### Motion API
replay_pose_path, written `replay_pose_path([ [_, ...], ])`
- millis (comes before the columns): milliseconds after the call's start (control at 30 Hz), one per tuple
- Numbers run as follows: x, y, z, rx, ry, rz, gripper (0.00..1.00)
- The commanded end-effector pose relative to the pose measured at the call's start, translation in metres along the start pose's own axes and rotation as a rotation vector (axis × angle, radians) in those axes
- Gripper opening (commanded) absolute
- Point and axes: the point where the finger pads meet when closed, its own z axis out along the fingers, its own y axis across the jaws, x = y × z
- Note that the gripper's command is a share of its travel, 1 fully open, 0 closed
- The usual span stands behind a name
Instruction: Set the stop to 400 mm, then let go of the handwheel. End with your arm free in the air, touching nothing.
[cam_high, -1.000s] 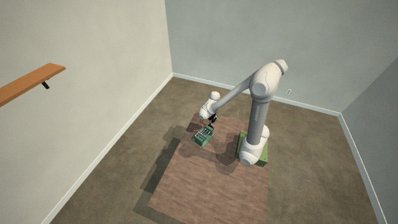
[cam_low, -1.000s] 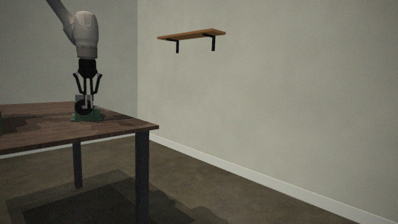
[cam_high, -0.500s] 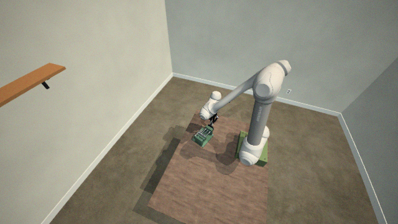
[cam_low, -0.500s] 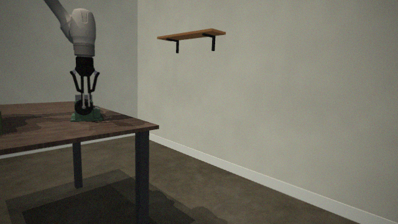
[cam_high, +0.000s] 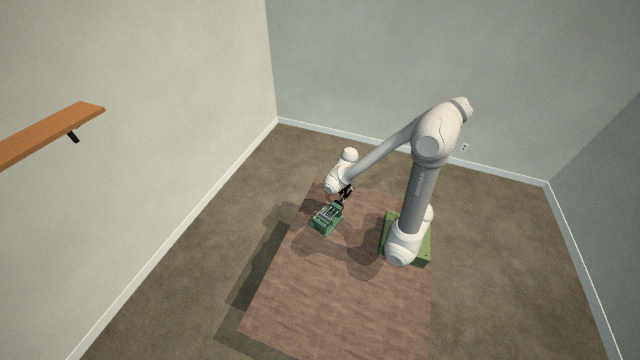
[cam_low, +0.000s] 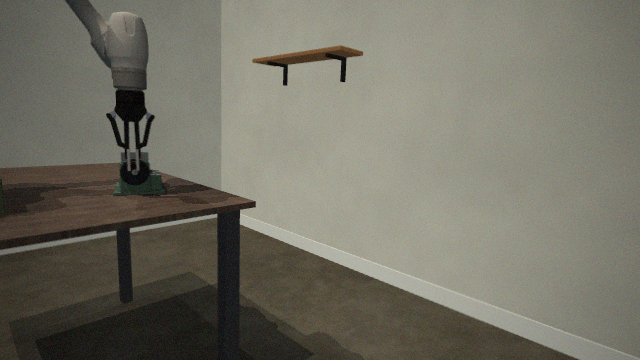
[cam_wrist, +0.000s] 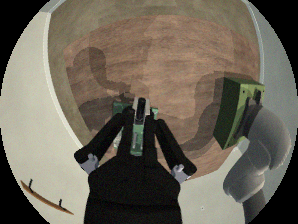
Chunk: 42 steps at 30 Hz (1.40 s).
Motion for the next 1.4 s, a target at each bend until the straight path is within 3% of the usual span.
replay_pose_path([
  [0,0.000,0.007,0.002,-0.005,0.000,0.000,0.04],
  [1367,0.000,0.024,0.033,-0.005,0.000,0.000,0.04],
])
